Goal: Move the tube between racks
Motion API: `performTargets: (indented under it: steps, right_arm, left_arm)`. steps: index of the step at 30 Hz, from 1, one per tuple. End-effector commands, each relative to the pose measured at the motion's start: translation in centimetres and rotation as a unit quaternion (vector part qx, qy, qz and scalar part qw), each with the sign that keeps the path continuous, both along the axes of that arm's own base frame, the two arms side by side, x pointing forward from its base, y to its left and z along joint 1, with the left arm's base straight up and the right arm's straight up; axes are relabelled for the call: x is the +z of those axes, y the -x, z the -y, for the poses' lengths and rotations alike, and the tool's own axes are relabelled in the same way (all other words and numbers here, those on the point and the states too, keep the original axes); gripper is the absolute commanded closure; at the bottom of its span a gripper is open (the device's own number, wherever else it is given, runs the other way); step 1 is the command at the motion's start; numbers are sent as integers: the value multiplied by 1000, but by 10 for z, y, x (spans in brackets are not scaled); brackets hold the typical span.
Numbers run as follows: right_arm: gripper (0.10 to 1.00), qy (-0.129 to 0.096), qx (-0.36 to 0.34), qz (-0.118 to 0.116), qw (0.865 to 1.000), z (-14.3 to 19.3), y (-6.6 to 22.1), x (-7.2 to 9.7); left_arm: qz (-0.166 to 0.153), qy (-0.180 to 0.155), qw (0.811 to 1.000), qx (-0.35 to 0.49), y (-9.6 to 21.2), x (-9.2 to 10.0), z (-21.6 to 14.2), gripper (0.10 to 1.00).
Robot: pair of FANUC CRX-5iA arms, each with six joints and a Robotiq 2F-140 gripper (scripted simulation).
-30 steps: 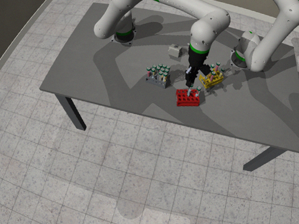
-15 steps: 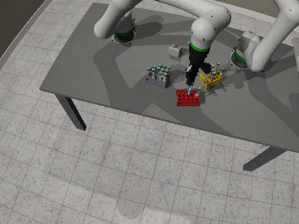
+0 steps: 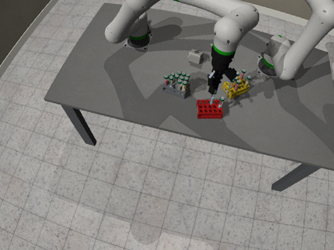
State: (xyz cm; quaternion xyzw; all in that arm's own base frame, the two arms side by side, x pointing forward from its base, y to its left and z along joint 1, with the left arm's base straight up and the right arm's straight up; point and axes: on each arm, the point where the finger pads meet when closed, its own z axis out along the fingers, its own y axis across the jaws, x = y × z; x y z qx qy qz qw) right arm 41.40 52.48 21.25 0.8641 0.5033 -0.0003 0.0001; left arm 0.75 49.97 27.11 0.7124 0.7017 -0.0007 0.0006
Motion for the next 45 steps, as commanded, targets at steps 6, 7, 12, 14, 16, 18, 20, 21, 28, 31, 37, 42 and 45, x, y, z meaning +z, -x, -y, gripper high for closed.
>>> performTargets:
  steps: [6, 7, 12, 14, 16, 18, 20, 21, 28, 31, 37, 42, 45]
  right_arm:
    - [999, -1, 0, 1, 1000, 0, 0, 8]
    - [999, -1, 0, 1, 1000, 0, 0, 9]
    - [999, -1, 0, 1, 1000, 1, 6, 10]
    - [999, -1, 0, 1, 1000, 2, 9, 10]
    - [999, -1, 0, 1, 1000, 2, 9, 10]
    - [999, -1, 0, 1, 1000, 3, 13, 10]
    - [999, -1, 0, 1, 1000, 4, 16, 10]
    - [999, -1, 0, 1, 1000, 5, 17, 10]
    - [999, -1, 0, 1, 1000, 8, 29, 10]
    - [999, -1, 0, 1, 1000, 9, 33, 10]
    - [999, -1, 0, 1, 1000, 11, 40, 10]
    - [999, -1, 0, 1, 1000, 13, 48, 10]
    - [999, -1, 0, 1, 1000, 14, 53, 10]
  left_arm:
    - [0, -1, 1000, 0, 0, 1, 0, 999]
    - [0, -1, 1000, 0, 0, 1, 0, 999]
    - [0, -1, 1000, 0, 0, 1, 0, 999]
    - [0, -1, 1000, 0, 0, 1, 0, 999]
    - [0, -1, 1000, 0, 0, 1, 0, 999]
    - [0, -1, 1000, 0, 0, 1, 0, 999]
    - [0, -1, 1000, 0, 0, 1, 0, 999]
    - [0, -1, 1000, 0, 0, 1, 0, 999]
    - [0, -1, 1000, 0, 0, 1, 0, 999]
    - [0, -1, 1000, 0, 0, 1, 0, 999]
    - [0, -1, 1000, 0, 0, 1, 0, 999]
    - [0, -1, 1000, 0, 0, 1, 0, 999]
    - [0, -1, 1000, 0, 0, 1, 0, 999]
